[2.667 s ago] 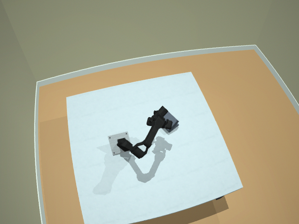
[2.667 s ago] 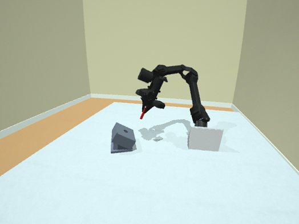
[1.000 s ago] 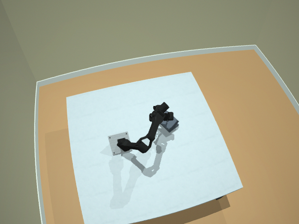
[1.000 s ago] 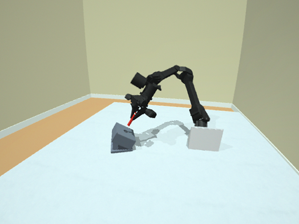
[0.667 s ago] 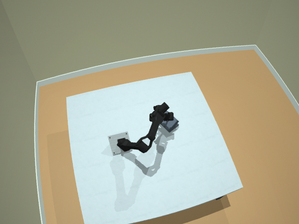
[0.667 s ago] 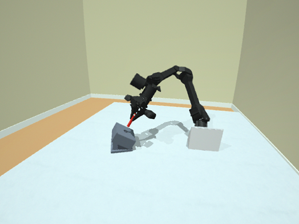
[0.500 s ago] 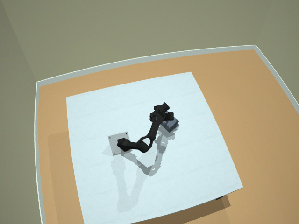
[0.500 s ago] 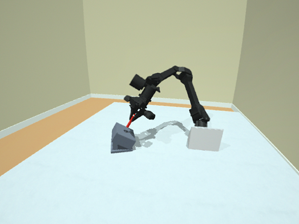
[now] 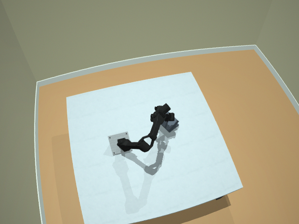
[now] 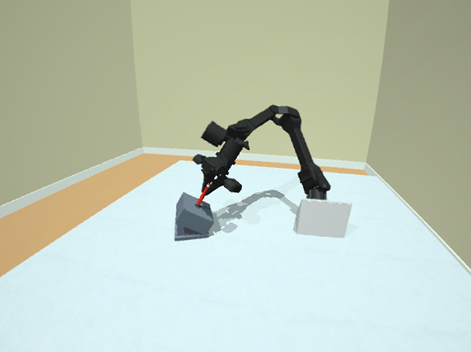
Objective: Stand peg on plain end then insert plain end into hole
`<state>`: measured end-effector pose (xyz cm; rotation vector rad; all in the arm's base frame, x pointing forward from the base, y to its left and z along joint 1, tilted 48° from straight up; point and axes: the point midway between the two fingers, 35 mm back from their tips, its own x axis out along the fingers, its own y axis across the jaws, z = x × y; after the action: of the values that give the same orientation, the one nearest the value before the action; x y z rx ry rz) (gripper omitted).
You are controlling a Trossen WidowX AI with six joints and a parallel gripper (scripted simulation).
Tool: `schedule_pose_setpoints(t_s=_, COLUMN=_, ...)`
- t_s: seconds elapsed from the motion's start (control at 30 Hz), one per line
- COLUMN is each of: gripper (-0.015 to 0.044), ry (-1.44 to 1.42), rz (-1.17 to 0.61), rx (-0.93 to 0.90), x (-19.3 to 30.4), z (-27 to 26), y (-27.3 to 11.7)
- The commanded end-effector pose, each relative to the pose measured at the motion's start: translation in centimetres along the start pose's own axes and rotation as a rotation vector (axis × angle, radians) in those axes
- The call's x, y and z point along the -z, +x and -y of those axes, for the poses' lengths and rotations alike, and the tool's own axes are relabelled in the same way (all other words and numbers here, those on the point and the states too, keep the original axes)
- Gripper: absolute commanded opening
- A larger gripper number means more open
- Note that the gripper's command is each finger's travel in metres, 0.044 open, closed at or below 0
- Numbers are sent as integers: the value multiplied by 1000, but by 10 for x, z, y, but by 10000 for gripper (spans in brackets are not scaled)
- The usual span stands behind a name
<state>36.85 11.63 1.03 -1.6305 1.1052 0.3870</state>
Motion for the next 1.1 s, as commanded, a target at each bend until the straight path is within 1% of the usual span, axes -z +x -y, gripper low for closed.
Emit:
schedule_pose_setpoints(t_s=0.0, gripper=0, ry=-4, rz=0, rx=-3, x=0, z=-2, y=1)
schedule_pose_setpoints(t_s=1.07, gripper=0, ry=0, rz=1, rx=1, x=2, z=-7, y=0)
